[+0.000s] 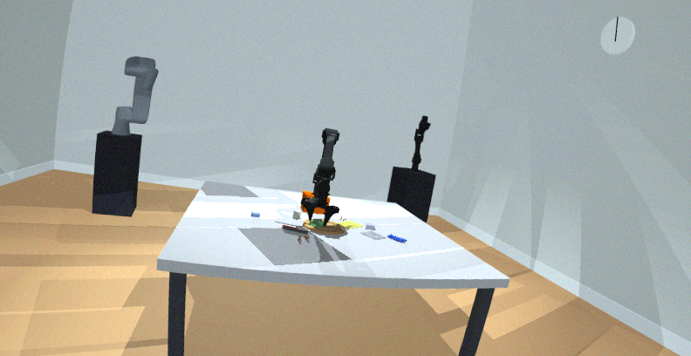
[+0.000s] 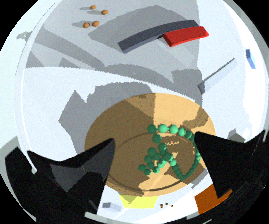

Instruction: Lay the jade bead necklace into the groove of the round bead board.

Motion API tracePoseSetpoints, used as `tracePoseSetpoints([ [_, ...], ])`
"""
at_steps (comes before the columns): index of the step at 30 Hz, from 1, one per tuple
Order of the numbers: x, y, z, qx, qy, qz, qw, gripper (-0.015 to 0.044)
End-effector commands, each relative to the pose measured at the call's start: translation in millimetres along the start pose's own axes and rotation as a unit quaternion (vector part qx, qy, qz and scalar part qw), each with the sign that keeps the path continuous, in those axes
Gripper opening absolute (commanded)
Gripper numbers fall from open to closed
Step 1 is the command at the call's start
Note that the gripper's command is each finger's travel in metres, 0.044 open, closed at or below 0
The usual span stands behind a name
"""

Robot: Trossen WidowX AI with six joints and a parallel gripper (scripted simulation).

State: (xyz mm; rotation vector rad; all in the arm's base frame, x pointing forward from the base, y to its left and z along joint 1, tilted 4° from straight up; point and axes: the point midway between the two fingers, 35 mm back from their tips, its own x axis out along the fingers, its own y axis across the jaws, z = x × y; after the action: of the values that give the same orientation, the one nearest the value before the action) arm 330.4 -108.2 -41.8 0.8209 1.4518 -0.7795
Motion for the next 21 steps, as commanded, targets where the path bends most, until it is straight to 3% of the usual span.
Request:
tracePoseSetpoints([
  [1,-9.0,-9.8,-21.9,-0.132,0.003,-0.002,0.991,0.0282],
  [7,-21.9,-31.4,-62.5,-0.403,0.005,-0.001,0.915,0.0125],
  [11,-25.8,-44.9,-84.5,-0.538,0.006,0.000,0.843,0.0120],
  [21,-26.0,-45.6,-85.6,-0.544,0.006,0.000,0.839,0.0120],
])
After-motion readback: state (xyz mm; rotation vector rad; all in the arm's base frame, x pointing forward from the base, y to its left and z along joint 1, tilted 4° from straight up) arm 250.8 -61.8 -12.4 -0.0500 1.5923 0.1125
